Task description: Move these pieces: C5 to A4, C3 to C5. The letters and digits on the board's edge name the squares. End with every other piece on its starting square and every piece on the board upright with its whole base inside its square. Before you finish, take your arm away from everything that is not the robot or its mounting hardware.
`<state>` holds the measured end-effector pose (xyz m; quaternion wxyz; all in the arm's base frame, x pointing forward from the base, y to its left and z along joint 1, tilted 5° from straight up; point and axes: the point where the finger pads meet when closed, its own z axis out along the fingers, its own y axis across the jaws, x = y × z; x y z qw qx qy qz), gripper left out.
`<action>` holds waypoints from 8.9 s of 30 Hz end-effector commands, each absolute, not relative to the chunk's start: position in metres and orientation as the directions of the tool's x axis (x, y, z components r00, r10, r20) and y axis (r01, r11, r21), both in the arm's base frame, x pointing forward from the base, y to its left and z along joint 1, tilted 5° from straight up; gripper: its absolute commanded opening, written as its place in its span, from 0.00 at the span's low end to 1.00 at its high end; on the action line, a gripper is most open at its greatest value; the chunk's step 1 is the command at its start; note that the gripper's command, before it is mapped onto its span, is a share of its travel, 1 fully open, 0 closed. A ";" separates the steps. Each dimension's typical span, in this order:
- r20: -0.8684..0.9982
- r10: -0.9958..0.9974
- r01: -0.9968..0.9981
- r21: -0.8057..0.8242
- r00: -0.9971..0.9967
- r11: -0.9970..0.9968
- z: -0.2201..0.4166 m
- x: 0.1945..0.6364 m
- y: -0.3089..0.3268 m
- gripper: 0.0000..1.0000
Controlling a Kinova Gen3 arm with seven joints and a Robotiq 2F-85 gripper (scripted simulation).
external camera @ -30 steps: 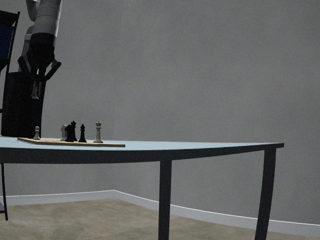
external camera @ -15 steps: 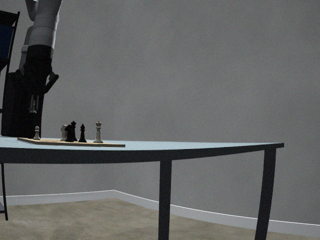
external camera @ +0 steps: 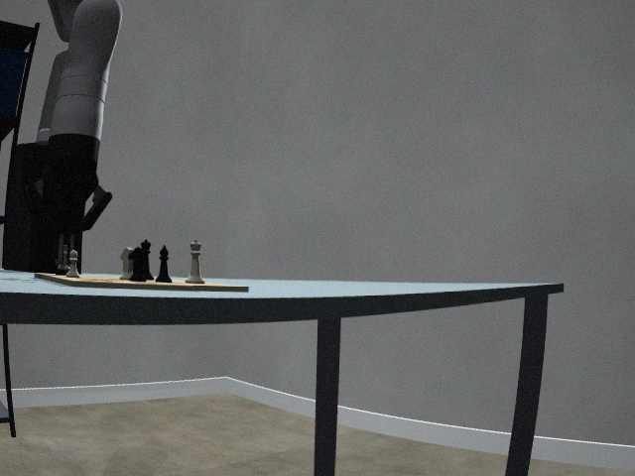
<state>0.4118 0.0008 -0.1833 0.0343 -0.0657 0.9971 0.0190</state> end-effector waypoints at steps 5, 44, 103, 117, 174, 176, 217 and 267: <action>-0.082 -0.132 -0.135 0.036 -0.988 0.990 -0.186 0.418 0.004 0.00; -0.082 -0.132 -0.135 0.036 -0.988 0.990 -0.186 0.418 0.004 0.00; -0.082 -0.132 -0.135 0.036 -0.988 0.990 -0.189 0.419 0.004 0.07; -0.082 -0.132 -0.135 0.036 -0.988 0.990 -0.189 0.419 0.004 0.34; -0.082 -0.132 -0.135 0.036 -0.988 0.990 -0.099 0.412 0.000 1.00; -0.082 -0.132 -0.135 0.036 -0.988 0.990 -0.099 0.412 0.000 1.00; -0.024 0.783 0.782 0.043 -0.621 0.622 -0.100 0.414 0.014 1.00; 0.099 0.439 0.442 -0.008 0.893 -0.897 -0.092 0.440 0.079 1.00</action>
